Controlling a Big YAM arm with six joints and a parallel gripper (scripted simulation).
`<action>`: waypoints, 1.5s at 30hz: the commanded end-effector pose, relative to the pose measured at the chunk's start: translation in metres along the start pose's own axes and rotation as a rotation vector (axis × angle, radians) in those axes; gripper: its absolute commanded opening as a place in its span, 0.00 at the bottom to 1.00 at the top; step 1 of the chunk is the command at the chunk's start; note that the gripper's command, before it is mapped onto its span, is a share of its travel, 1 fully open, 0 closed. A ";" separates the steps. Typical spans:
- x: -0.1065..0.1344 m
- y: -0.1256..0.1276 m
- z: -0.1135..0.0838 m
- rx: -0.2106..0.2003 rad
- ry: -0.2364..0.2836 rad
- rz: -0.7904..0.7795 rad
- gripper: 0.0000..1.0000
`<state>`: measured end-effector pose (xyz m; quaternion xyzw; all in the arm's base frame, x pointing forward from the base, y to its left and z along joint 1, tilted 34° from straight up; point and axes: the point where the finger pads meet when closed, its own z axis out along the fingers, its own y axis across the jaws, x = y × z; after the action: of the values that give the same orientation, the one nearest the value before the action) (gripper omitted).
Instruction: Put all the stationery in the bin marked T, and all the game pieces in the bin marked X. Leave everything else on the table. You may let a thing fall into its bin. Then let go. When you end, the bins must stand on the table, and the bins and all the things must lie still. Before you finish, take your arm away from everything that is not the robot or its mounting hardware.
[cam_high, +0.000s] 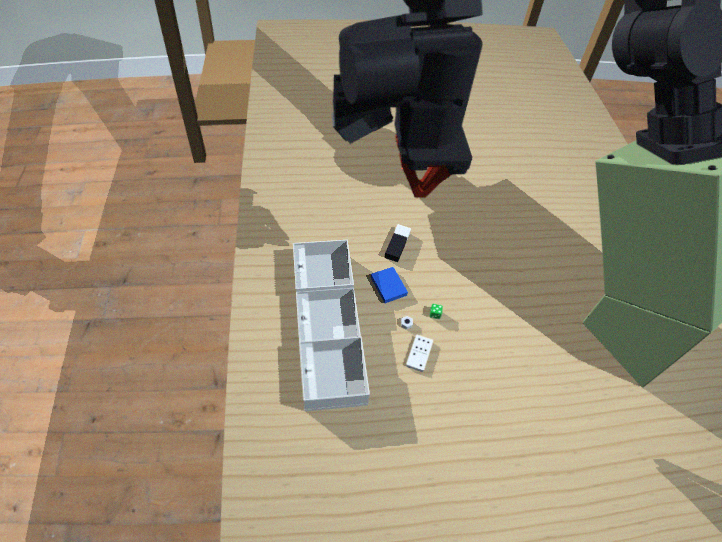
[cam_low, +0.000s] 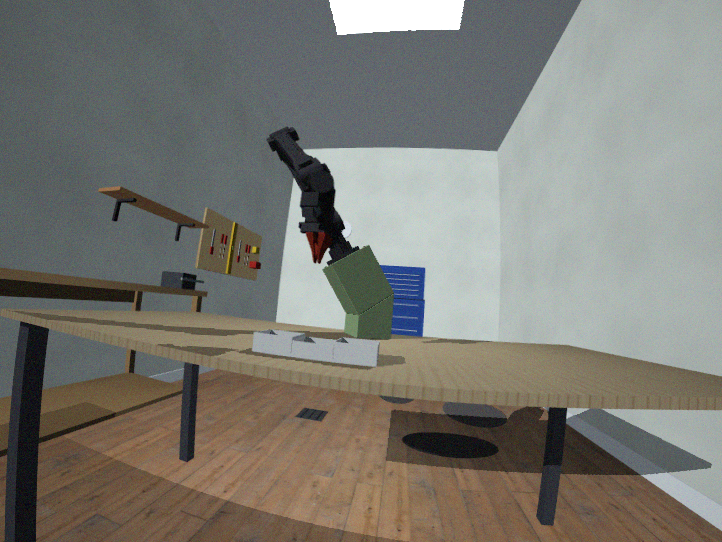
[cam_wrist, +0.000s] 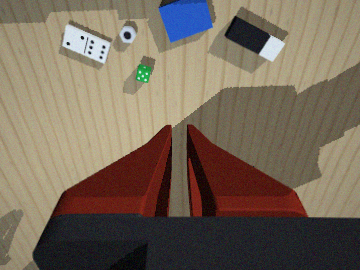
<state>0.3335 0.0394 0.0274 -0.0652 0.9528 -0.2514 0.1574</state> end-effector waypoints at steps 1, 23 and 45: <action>-0.006 -0.005 -0.006 -0.002 -0.012 0.003 0.08; -0.011 -0.003 -0.007 -0.006 -0.023 0.009 0.08; -0.054 -0.015 0.043 -0.002 -0.025 -0.026 0.08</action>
<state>0.3751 0.0182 0.0158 -0.0646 0.9526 -0.2526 0.1569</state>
